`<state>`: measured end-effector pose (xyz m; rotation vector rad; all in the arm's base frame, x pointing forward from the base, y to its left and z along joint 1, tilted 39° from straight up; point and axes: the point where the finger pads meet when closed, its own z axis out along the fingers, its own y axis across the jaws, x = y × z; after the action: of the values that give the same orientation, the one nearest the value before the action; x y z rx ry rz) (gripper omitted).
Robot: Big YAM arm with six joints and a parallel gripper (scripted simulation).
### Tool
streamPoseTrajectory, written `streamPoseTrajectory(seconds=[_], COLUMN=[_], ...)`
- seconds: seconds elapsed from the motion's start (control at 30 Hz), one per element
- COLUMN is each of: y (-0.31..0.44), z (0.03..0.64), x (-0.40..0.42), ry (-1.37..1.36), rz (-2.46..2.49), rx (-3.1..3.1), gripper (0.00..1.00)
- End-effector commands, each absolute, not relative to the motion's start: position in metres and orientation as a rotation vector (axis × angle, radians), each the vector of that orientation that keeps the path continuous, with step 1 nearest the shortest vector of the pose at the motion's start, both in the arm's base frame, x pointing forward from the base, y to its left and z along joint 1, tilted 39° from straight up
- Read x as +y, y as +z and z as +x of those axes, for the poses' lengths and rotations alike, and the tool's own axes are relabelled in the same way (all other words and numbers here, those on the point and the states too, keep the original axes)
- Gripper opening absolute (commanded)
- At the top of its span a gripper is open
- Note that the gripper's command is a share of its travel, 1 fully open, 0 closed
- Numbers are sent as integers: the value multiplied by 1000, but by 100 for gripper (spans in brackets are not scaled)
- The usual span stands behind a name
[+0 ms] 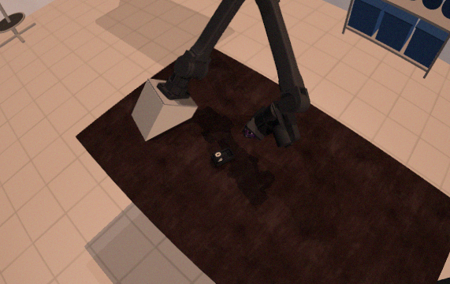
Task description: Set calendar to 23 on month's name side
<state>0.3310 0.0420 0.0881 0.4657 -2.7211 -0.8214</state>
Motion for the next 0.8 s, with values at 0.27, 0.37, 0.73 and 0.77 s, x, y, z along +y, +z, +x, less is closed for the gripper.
streamPoseTrajectory(seconds=[0.27,0.37,0.73,0.77], y=[93,92,99,98], z=[342,342,338,339], x=[43,42,40,39], ry=[-764,-751,-706,-704], rz=[539,544,561,560], rx=[-2583,-2553,-2463,-2469], gripper=[26,26,26,26])
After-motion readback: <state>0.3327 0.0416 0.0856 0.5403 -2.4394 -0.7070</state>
